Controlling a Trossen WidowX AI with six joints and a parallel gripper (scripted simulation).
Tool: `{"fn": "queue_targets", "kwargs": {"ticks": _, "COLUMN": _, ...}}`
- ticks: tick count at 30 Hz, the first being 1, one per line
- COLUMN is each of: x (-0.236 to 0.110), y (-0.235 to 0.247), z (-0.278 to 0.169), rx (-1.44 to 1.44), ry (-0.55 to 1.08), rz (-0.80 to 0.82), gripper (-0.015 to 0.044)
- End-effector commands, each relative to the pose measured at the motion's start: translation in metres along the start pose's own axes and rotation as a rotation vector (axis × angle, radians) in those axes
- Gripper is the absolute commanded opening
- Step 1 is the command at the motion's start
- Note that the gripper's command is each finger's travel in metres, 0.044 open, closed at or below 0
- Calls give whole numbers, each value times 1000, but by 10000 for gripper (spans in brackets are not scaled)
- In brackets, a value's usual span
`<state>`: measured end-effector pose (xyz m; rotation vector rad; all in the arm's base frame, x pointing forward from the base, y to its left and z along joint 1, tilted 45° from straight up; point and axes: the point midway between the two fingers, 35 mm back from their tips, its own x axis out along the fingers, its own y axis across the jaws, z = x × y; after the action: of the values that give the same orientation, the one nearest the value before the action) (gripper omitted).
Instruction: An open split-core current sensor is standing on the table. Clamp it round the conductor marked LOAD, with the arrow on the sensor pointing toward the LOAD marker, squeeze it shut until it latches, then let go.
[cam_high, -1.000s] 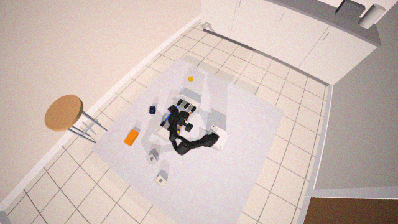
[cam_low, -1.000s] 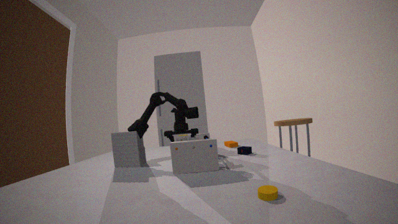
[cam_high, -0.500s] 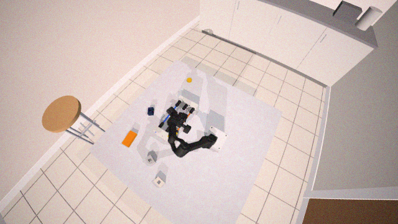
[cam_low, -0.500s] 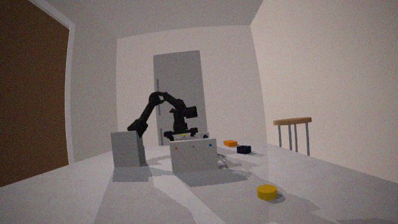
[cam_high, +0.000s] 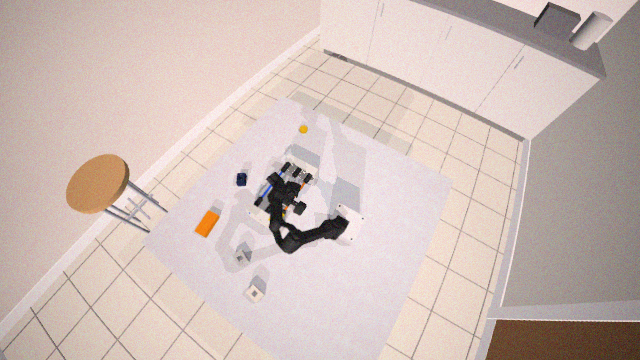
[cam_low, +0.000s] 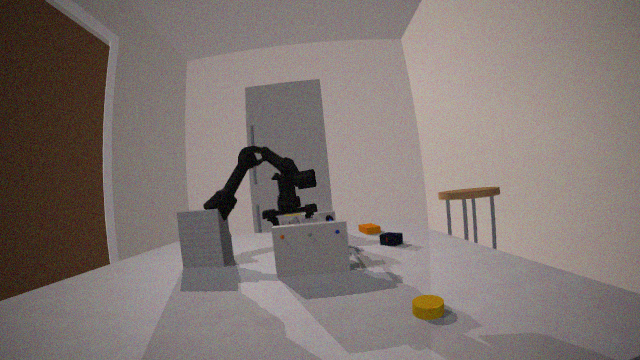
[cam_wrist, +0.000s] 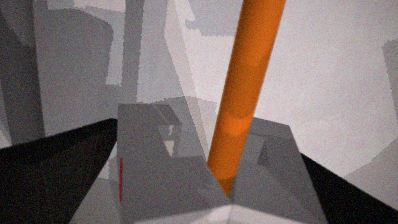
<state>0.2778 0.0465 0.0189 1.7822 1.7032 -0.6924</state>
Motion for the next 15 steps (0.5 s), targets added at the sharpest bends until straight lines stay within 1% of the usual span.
{"fn": "queue_targets", "kwargs": {"ticks": 1, "x": 0, "y": 0, "z": 0, "rx": 0, "ry": -1, "rz": 0, "gripper": 260}}
{"fn": "queue_targets", "kwargs": {"ticks": 11, "x": 0, "y": 0, "z": 0, "rx": 0, "ry": -1, "rz": 0, "gripper": 0}}
{"fn": "queue_targets", "kwargs": {"ticks": 15, "x": 0, "y": 0, "z": 0, "rx": 0, "ry": -1, "rz": 0, "gripper": 0}}
